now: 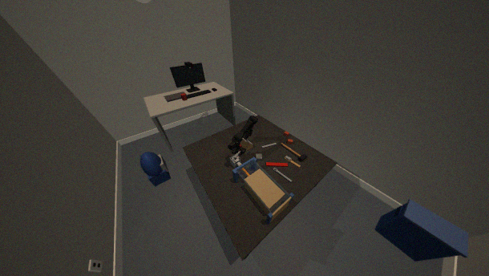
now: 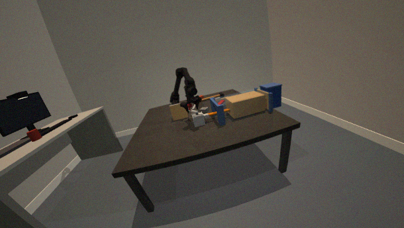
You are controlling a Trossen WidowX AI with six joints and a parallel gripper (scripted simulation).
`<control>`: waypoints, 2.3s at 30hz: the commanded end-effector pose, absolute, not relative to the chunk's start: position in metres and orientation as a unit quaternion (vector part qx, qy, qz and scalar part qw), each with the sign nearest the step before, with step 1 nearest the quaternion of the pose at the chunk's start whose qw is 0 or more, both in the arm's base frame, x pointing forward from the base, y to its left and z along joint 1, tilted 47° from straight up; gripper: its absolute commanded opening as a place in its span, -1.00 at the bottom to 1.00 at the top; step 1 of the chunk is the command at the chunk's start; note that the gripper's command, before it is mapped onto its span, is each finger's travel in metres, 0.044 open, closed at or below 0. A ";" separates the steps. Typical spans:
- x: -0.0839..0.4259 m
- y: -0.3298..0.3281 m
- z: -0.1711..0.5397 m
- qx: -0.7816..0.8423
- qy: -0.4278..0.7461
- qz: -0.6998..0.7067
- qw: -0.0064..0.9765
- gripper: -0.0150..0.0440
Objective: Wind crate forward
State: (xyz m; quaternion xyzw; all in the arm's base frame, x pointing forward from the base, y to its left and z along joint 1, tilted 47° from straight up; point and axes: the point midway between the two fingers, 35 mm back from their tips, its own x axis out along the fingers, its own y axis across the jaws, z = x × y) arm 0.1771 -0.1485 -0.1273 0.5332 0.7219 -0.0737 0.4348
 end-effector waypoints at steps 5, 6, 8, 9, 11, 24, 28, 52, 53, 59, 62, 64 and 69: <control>0.178 -0.142 -0.134 0.536 0.719 -0.075 0.436 1.00; 0.178 -0.140 -0.135 0.536 0.719 -0.075 0.436 1.00; 0.177 -0.138 -0.137 0.536 0.719 -0.075 0.436 1.00; 0.177 -0.137 -0.138 0.536 0.719 -0.074 0.436 1.00; 0.177 -0.136 -0.139 0.536 0.719 -0.074 0.436 1.00; 0.178 -0.141 -0.137 0.532 0.720 -0.075 0.439 -0.09; 0.178 -0.141 -0.137 0.532 0.720 -0.075 0.439 -0.18; 0.184 -0.144 -0.136 0.517 0.749 -0.065 0.410 -0.49; 0.184 -0.144 -0.136 0.516 0.749 -0.065 0.409 -0.49; 0.184 -0.144 -0.136 0.520 0.744 -0.067 0.413 -0.49; 0.184 -0.144 -0.136 0.521 0.744 -0.067 0.413 -0.49; 0.184 -0.144 -0.136 0.521 0.744 -0.067 0.413 -0.49; 0.184 -0.143 -0.137 0.520 0.745 -0.066 0.412 -0.49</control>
